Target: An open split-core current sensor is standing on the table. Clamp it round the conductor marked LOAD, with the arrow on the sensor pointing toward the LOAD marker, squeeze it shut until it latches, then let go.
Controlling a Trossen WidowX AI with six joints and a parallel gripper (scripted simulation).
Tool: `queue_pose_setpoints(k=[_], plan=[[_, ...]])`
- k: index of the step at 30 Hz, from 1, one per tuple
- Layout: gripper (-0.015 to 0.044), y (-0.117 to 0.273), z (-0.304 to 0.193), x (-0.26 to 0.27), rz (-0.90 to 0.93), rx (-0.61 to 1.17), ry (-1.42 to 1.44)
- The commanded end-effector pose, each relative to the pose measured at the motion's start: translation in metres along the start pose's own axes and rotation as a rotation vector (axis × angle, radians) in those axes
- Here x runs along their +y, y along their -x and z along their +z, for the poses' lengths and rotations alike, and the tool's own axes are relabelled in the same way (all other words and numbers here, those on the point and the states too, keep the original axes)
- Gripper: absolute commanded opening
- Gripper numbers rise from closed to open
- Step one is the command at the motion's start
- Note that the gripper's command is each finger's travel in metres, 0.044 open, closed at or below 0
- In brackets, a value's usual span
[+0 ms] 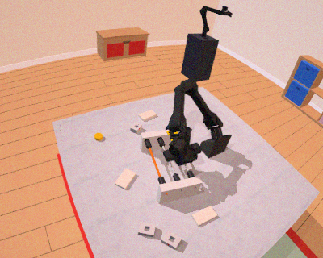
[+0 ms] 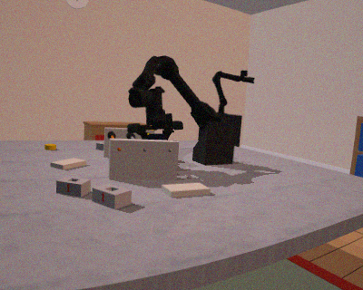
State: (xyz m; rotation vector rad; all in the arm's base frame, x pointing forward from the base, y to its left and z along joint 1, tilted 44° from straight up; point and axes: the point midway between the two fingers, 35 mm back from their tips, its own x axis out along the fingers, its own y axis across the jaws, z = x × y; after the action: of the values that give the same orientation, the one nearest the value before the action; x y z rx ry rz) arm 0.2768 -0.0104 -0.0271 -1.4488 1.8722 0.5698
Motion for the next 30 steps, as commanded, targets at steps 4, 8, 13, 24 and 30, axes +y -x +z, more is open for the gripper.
queue_pose_setpoints(k=[4, 8, 13, 24, 30], plan=[[0.0255, 0.0001, -0.0004, 0.0, 0.0, 0.001, 0.0], [0.0255, 0.0001, -0.0004, 0.0, 0.0, 0.001, 0.0], [0.0255, 0.0001, -0.0004, 0.0, 0.0, 0.001, 0.0], [0.0334, 0.0001, -0.0004, 0.0, 0.0, 0.001, 0.0], [0.044, 0.0001, -0.0004, 0.0, 0.0, 0.001, 0.0]])
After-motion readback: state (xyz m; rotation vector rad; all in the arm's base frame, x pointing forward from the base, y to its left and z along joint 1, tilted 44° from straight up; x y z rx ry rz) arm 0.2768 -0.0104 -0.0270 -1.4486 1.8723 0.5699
